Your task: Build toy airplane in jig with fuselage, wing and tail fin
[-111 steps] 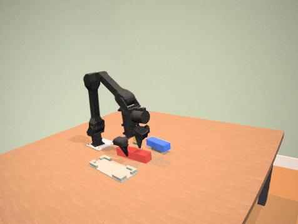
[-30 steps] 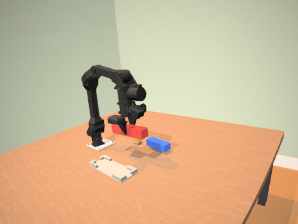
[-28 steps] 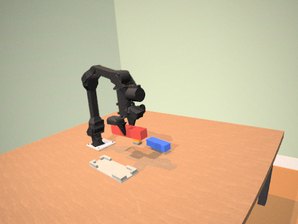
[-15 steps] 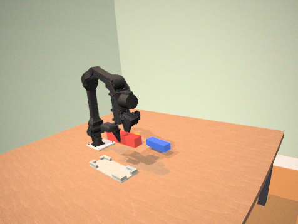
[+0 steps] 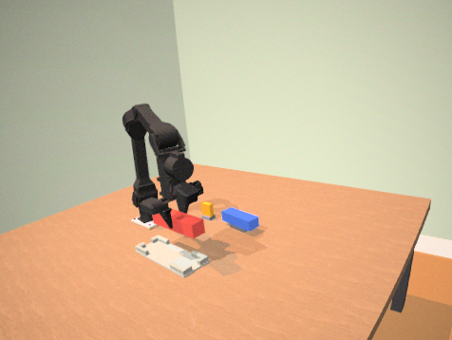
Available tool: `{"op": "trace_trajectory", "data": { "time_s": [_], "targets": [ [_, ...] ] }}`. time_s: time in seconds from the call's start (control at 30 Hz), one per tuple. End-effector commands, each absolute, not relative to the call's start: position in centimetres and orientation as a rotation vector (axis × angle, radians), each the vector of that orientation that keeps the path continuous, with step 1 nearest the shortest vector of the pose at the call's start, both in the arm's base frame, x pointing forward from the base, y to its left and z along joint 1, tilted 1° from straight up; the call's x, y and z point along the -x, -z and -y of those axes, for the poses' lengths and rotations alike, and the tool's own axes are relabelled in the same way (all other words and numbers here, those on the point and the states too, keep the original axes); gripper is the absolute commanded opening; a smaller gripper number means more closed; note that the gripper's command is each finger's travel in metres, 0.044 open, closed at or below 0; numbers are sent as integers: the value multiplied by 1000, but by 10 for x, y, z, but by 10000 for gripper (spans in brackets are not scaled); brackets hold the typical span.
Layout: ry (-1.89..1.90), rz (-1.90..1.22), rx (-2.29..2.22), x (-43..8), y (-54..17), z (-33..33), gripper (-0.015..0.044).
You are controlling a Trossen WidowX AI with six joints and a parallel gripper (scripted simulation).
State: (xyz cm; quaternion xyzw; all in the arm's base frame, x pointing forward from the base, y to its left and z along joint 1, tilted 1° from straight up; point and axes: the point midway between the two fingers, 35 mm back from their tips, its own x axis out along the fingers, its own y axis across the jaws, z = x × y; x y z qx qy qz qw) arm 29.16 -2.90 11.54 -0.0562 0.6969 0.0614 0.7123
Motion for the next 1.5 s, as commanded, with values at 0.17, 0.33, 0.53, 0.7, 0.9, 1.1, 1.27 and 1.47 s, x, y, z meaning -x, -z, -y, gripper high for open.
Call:
{"op": "trace_trajectory", "data": {
  "time_s": [0.17, 0.33, 0.53, 0.7, 0.9, 1.1, 1.27, 1.47],
  "targets": [
    [-126, -1555, 115, -291, -100, 54, 0],
    [-121, -1556, 111, -291, -94, 64, 0],
    [-121, -1556, 111, -291, -95, 64, 157],
    [-121, -1556, 111, -291, -95, 64, 195],
    [-121, -1556, 111, -291, -95, 64, 195],
    [-121, -1556, 111, -291, -87, 65, 195],
    [-121, -1556, 111, -291, -79, 65, 195],
    [-121, -1556, 111, -292, -69, 65, 195]
  ]
}}
